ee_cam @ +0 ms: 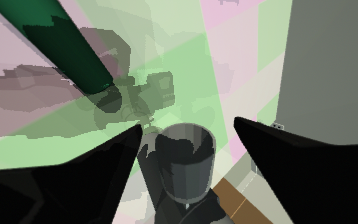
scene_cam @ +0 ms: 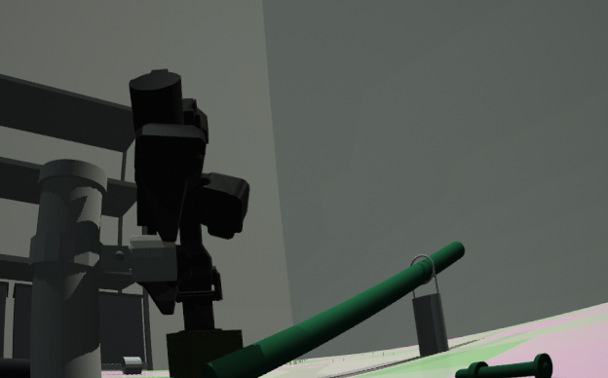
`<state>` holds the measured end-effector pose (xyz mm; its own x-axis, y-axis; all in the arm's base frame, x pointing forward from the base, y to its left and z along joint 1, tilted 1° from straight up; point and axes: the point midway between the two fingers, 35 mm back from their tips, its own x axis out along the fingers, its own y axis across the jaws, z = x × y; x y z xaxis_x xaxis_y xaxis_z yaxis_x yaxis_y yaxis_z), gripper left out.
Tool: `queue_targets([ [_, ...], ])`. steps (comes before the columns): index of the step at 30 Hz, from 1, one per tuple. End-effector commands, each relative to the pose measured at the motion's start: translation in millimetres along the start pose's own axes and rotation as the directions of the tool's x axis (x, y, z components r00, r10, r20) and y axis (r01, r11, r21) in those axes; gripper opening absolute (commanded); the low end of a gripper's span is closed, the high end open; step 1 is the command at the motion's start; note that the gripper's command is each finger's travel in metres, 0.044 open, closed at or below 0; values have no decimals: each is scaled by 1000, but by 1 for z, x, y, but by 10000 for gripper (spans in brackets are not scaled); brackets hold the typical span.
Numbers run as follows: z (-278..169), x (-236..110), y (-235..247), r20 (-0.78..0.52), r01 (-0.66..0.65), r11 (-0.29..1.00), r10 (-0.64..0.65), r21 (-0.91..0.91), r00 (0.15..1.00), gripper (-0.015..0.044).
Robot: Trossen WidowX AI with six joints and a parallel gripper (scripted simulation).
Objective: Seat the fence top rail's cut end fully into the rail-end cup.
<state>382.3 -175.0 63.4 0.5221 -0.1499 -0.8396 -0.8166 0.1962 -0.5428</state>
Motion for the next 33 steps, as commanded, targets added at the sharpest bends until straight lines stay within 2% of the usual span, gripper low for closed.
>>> queue_targets([
  [1,0,4,4,-2,-14,1000,14,5,1000,440],
  [4,0,4,4,-2,-14,1000,14,5,1000,440],
  [15,0,4,4,-2,-14,1000,14,5,1000,151],
  [19,0,4,4,-2,-14,1000,14,5,1000,125],
  [24,0,2,8,20,-13,999,14,-33,1000,0],
  [33,-1,0,12,46,-13,997,16,-79,999,0],
])
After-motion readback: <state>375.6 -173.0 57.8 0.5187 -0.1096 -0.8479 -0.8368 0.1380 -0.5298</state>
